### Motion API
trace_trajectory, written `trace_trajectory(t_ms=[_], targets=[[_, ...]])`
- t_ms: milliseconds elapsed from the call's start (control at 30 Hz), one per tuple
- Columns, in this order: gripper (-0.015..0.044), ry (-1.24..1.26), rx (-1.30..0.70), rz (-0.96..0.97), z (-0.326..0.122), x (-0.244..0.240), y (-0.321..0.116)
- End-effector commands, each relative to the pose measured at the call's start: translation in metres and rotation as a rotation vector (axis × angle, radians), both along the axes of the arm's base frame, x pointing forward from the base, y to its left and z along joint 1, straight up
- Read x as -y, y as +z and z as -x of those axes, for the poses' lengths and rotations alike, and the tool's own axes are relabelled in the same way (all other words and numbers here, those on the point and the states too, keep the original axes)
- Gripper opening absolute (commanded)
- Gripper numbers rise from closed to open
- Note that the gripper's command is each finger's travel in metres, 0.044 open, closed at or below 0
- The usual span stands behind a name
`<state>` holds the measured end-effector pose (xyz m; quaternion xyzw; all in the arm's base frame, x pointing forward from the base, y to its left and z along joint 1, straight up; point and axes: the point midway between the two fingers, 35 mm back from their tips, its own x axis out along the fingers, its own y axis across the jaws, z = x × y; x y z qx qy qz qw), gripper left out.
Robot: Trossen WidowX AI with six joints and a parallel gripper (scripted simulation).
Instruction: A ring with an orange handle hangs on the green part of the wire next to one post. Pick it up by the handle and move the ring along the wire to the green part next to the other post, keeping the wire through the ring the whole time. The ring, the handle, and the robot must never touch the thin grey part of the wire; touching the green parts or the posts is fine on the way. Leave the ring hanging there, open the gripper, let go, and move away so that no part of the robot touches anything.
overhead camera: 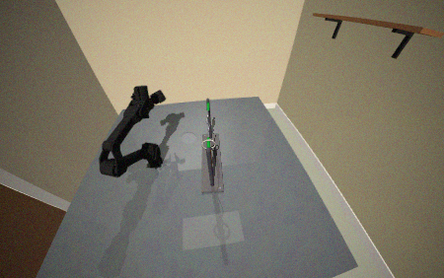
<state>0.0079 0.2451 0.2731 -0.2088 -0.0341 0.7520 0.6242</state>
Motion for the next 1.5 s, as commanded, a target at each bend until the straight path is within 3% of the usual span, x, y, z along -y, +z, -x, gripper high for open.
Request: trace_trajectory(t_ms=[0,667,1100,1467], targets=[[0.016,-0.087,-0.018,0.005,-0.027,-0.004,-0.01],[0.016,-0.522,-0.093,-0.013,-0.161,0.032,-0.056],[0.016,-0.805,-0.139,-0.052,-0.227,0.099,-0.087],[0.016,-1.044,-0.171,-0.1,-0.257,0.171,-0.113]])
